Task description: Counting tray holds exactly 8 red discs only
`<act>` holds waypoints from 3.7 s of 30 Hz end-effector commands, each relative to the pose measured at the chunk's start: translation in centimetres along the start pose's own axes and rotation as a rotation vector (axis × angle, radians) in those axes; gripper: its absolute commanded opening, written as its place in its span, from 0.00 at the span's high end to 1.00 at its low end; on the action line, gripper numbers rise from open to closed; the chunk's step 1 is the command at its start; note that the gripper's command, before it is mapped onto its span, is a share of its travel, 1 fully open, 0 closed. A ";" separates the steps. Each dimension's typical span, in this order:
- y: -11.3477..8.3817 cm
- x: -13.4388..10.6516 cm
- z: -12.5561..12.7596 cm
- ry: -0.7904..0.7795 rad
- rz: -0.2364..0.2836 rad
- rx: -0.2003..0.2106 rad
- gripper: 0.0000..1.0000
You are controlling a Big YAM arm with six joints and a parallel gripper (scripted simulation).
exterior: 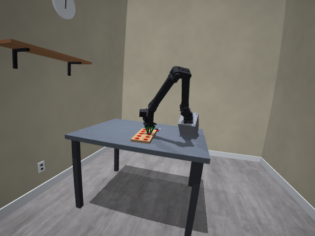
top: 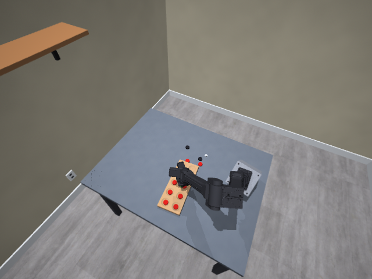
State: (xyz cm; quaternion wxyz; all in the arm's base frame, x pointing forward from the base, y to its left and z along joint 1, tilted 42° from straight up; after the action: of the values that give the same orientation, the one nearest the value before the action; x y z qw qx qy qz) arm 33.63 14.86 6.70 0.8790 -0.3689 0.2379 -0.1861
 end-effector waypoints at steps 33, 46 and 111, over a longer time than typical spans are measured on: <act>0.9 0.2 -0.1 0.011 -0.002 0.000 0.63; 0.9 0.2 -0.1 0.011 -0.002 0.000 0.63; -9.4 0.3 0.6 -0.005 -0.002 0.000 0.54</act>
State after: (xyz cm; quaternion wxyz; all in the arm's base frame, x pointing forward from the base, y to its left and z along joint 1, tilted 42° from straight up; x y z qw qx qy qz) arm 32.19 8.76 13.29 0.8775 -0.3688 0.2425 -0.1875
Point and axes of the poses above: the point where the finger pads meet when closed, its own y axis out along the fingers, its own z axis across the jaws, x = y × z, the point moved 5 cm from there along -y, back along the fingers, and after that the axes turned 9 degrees about -y, right-handed, at the moved point
